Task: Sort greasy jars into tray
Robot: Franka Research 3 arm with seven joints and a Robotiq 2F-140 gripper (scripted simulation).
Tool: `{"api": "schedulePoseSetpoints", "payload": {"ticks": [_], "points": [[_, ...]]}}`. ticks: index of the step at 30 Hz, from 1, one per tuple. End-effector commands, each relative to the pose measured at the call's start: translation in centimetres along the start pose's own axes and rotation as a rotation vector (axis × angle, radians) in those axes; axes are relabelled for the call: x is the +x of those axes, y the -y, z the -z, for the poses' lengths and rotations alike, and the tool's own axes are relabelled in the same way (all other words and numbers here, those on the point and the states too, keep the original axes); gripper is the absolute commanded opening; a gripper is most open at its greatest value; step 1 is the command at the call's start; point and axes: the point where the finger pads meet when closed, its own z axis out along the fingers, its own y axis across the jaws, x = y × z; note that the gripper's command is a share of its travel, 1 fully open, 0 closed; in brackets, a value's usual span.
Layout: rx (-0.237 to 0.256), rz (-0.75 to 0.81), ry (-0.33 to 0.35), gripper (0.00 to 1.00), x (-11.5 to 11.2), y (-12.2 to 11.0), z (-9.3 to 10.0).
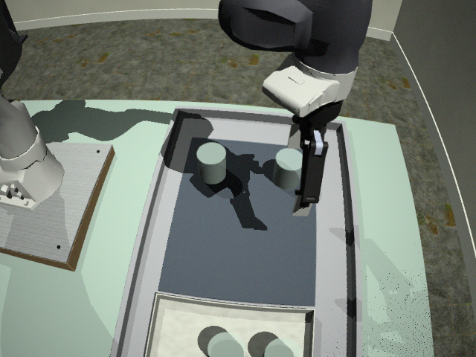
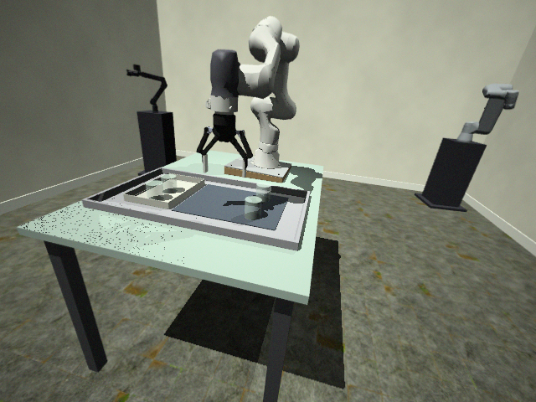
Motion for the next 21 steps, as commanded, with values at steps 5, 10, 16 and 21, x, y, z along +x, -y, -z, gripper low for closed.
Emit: {"api": "schedulePoseSetpoints", "payload": {"ticks": [5, 10, 16, 21], "points": [[0.011, -0.073, 0.008, 1.0, -0.5, -5.8, 0.1], [0.011, -0.073, 0.008, 1.0, -0.7, -9.9, 0.0], [0.011, -0.073, 0.008, 1.0, -0.8, -11.5, -1.2], [0.011, -0.073, 0.008, 1.0, -0.8, -11.5, -4.3]]}}
